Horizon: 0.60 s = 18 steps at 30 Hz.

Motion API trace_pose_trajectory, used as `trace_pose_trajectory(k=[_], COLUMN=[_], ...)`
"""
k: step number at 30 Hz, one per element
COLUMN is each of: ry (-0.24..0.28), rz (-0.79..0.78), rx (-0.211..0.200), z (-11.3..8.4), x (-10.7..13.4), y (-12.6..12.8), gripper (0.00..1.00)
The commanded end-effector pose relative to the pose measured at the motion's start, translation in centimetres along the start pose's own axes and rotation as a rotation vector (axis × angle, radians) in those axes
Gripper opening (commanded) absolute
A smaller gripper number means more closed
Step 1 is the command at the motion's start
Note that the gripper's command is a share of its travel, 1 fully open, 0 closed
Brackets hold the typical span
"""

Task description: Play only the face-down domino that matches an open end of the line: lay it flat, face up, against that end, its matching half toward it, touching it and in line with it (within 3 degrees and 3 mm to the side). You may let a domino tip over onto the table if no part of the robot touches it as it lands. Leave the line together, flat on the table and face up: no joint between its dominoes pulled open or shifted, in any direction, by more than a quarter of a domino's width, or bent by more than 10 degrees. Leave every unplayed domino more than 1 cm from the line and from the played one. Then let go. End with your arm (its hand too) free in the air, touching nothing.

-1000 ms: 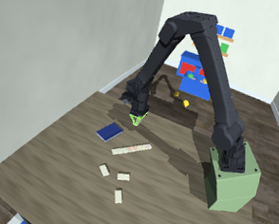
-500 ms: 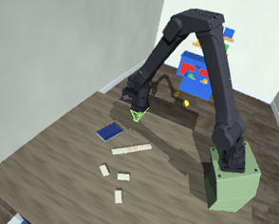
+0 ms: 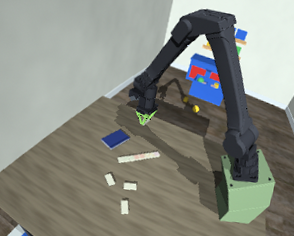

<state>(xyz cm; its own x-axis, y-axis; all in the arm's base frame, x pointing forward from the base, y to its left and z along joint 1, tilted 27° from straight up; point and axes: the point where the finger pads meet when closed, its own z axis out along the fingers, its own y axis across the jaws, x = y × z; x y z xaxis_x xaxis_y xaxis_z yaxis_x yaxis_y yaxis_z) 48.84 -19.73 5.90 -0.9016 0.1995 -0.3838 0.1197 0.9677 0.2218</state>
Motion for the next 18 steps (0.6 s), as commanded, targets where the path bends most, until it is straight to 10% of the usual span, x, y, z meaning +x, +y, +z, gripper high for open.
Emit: trace_pose_trajectory(k=[1, 18], ry=[-0.06, -0.058], rz=[0.166, 0.263], rx=[0.022, 0.025], z=[-2.1, -2.0], x=[-5.1, -8.0], y=[-2.1, -3.4], gripper=[0.49, 0.49])
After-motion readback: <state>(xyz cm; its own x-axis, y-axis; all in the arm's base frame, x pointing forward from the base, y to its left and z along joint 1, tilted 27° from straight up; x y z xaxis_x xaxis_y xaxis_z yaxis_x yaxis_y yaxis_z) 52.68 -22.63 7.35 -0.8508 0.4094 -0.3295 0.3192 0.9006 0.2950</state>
